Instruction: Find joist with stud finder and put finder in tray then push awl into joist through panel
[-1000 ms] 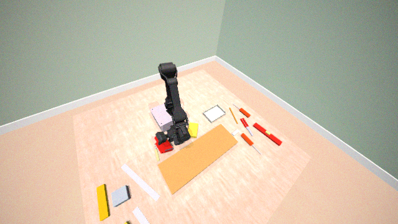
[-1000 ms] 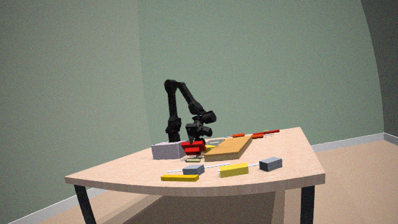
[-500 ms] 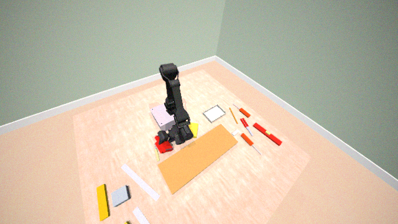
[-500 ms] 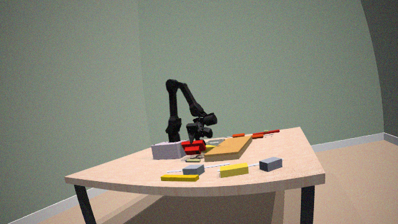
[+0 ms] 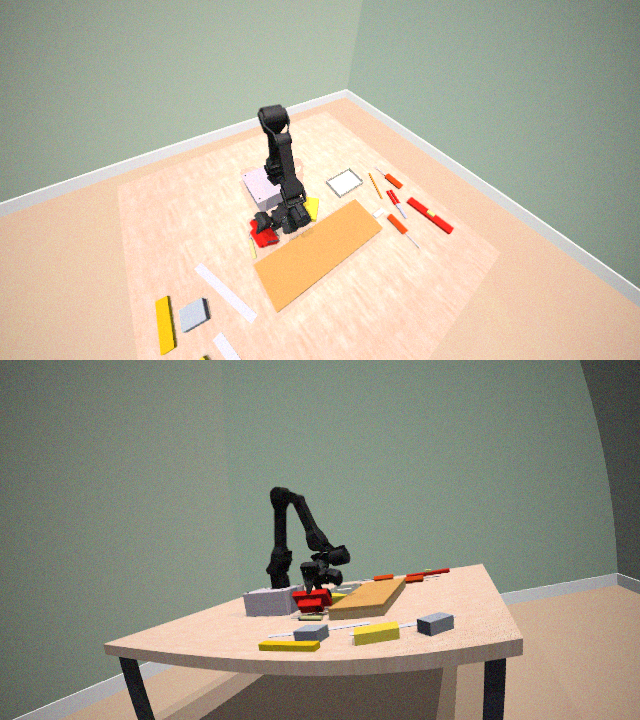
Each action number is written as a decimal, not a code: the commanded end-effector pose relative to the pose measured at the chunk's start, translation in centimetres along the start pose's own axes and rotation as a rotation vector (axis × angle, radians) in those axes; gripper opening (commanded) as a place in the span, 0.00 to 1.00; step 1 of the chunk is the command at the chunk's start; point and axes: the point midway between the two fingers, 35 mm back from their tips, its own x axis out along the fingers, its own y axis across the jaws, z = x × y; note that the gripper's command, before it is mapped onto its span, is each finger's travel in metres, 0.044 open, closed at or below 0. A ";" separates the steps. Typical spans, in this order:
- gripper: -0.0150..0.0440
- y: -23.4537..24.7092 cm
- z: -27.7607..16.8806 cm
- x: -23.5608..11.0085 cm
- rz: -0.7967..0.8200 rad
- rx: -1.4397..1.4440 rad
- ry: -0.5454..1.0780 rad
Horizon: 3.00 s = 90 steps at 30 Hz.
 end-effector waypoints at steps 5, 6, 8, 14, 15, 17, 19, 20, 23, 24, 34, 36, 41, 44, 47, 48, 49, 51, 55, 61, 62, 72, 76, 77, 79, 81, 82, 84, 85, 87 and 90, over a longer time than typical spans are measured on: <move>0.25 0.6 0.0 0.5 -0.004 0.003 0.000; 0.25 0.6 0.0 0.6 -0.003 0.002 0.000; 0.25 0.8 0.0 0.7 -0.002 0.001 0.000; 0.34 0.9 0.0 0.8 0.002 -0.005 0.002; 0.39 0.9 0.0 0.8 0.002 -0.005 0.002; 0.48 0.9 0.0 0.8 0.002 -0.005 0.002; 0.57 0.9 0.0 0.8 0.002 -0.005 0.002; 0.61 0.9 0.0 0.8 0.002 -0.005 0.002; 0.74 0.9 0.0 0.8 0.002 -0.005 0.002; 0.79 0.9 0.0 0.8 0.002 -0.005 0.002; 1.00 1.0 0.1 0.4 0.004 -0.005 0.001; 1.00 1.0 0.1 0.1 0.004 -0.005 0.001; 1.00 1.0 0.1 -0.4 0.006 -0.005 0.001; 1.00 1.0 0.1 -0.8 0.006 -0.005 0.001; 1.00 1.0 0.1 -1.2 0.007 -0.005 0.001; 1.00 1.0 0.1 -1.3 0.007 -0.005 0.001; 1.00 1.0 0.1 -1.4 0.007 -0.005 0.001; 1.00 1.0 0.1 -1.7 0.007 -0.005 0.001; 1.00 0.8 0.2 -2.5 0.009 -0.005 0.001; 1.00 -1.4 0.2 -8.3 0.019 -0.009 0.002; 1.00 -2.1 -0.1 -9.7 0.019 -0.010 0.003; 1.00 -2.0 -0.2 -9.2 0.011 -0.019 0.009; 1.00 -2.0 -0.2 -9.2 0.011 -0.019 0.009; 1.00 -2.0 -0.2 -9.2 0.011 -0.019 0.009; 1.00 -2.0 -0.2 -9.2 0.011 -0.019 0.009; 1.00 -2.0 -0.2 -9.2 0.011 -0.019 0.009; 1.00 -2.0 -0.2 -9.2 0.011 -0.019 0.009; 1.00 -2.0 -0.2 -9.2 0.011 -0.019 0.009; 1.00 -2.0 -0.2 -9.2 0.011 -0.019 0.009; 1.00 -2.0 -0.2 -9.2 0.011 -0.019 0.009; 1.00 -2.0 -0.2 -9.2 0.011 -0.019 0.009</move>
